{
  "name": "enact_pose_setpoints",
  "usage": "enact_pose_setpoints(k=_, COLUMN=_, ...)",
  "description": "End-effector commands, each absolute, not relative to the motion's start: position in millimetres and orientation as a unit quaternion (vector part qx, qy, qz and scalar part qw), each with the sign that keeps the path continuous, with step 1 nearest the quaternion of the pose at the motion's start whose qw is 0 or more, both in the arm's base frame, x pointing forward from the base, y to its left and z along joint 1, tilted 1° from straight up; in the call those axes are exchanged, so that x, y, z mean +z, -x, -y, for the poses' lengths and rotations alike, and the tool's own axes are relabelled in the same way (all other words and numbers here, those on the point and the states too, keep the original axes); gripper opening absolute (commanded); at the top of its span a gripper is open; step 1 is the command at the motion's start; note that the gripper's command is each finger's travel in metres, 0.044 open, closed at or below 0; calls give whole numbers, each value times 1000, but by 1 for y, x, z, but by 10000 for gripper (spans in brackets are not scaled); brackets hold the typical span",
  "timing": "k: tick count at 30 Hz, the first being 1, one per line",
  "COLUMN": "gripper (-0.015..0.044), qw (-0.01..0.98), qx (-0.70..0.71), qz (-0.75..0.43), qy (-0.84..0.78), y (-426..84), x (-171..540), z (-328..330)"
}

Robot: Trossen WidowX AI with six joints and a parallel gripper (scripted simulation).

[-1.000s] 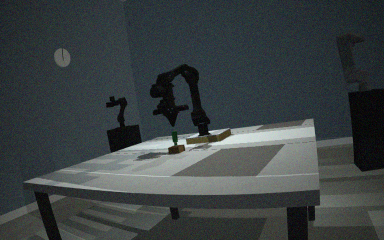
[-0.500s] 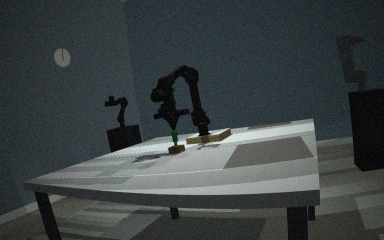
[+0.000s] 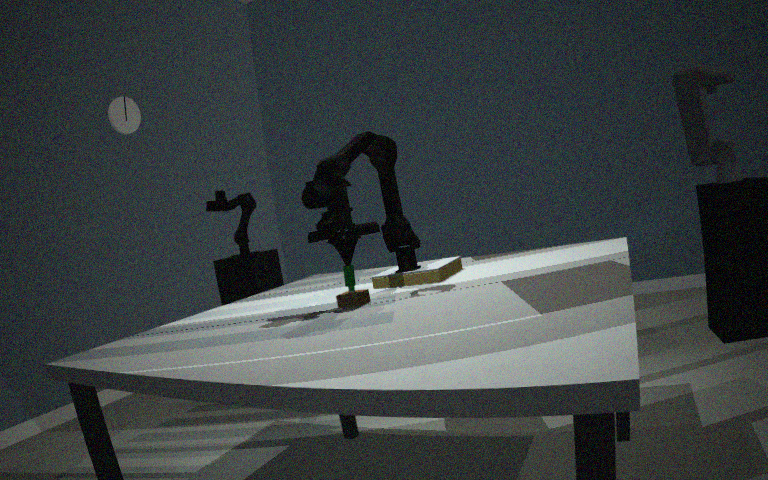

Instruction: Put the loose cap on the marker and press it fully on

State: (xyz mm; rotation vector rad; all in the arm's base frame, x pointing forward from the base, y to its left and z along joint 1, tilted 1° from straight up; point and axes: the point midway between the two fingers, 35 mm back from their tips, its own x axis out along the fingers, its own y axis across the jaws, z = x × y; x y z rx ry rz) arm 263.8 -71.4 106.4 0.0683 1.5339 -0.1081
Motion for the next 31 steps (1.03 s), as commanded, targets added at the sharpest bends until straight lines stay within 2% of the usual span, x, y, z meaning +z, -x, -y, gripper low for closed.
enact_pose_setpoints(k=1, gripper=0, qw=719, qx=-49, qz=-693, qy=-31, y=-264, x=109, z=71)
enact_pose_setpoints(k=8, gripper=0, qw=718, qx=-49, qz=-693, qy=-31, y=-263, x=188, z=70)
enact_pose_setpoints(k=14, gripper=0, qw=718, qx=-49, qz=-693, qy=-31, y=-261, x=196, z=69)
enact_pose_setpoints(k=31, gripper=440, qw=718, qx=-49, qz=-693, qy=-31, y=-261, x=196, z=69)
